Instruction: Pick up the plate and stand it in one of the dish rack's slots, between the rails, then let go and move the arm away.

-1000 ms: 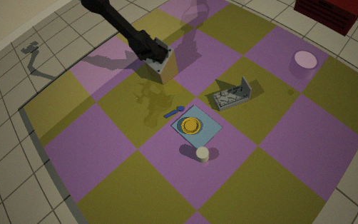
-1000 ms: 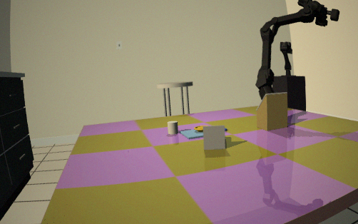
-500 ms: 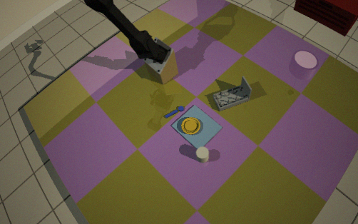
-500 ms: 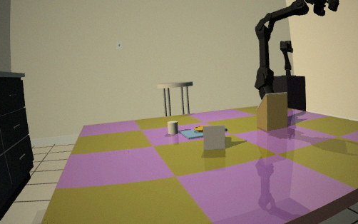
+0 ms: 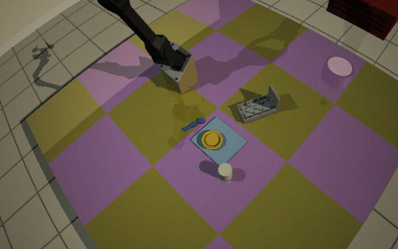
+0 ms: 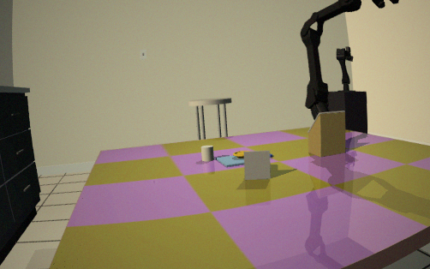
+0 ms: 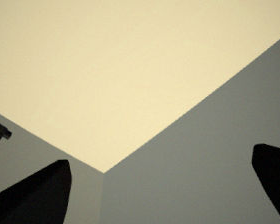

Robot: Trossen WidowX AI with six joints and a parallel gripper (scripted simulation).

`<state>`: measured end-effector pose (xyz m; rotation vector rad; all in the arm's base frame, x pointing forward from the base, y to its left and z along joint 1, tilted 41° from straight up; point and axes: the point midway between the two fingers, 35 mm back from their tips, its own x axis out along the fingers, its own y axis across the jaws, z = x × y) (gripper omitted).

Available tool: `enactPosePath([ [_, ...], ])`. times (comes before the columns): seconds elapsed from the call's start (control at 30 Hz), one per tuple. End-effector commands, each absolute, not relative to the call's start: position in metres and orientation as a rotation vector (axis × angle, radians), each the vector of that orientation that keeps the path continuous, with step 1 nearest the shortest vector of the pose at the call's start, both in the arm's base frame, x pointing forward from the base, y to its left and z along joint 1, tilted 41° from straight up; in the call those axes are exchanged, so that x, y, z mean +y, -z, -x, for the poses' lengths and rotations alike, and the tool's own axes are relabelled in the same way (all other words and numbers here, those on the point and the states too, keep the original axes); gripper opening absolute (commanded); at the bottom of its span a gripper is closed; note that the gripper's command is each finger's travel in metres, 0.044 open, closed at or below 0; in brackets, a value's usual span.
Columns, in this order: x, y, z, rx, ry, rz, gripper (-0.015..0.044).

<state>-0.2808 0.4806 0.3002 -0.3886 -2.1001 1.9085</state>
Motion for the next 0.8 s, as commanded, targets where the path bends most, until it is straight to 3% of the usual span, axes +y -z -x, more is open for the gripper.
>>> enactPosePath([
  [0.0,0.496,-0.294,0.250,-2.030,-1.895,0.478,0.0400],
  [0.77,0.555,-0.238,0.051,-1.199,-1.894,0.928,0.0400],
])
